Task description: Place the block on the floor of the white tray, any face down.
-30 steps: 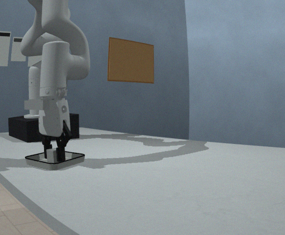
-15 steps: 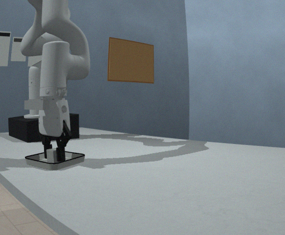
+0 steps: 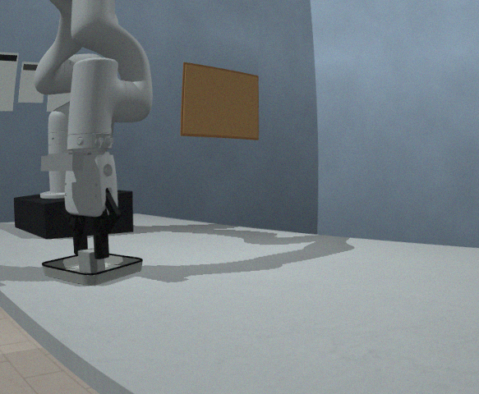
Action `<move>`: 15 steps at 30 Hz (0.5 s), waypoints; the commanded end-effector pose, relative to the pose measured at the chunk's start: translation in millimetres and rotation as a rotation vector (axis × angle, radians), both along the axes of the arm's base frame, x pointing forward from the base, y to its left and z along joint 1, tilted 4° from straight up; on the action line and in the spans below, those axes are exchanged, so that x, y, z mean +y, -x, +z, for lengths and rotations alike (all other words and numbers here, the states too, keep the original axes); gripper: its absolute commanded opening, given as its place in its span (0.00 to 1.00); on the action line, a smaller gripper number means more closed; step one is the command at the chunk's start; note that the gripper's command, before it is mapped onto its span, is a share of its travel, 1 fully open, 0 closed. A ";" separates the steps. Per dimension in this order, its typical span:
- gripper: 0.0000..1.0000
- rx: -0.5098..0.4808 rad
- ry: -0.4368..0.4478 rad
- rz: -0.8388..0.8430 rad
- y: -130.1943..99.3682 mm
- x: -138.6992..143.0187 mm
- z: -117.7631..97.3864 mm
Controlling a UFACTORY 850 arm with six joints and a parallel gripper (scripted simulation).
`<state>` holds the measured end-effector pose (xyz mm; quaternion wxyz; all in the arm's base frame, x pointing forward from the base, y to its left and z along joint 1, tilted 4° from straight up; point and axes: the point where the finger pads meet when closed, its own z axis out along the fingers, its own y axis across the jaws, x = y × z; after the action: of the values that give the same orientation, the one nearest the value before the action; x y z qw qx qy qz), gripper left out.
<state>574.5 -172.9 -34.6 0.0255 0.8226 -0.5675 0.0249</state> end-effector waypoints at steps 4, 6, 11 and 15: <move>0.54 -0.002 0.000 0.000 -0.9 1.2 21.2; 0.54 -0.002 0.000 0.000 -0.8 1.6 27.1; 0.54 -0.002 0.000 0.000 -0.7 2.1 34.6; 0.54 -0.002 0.000 0.000 -0.6 2.6 41.0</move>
<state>573.9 -170.3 1.8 0.0254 0.8226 -0.5675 0.0248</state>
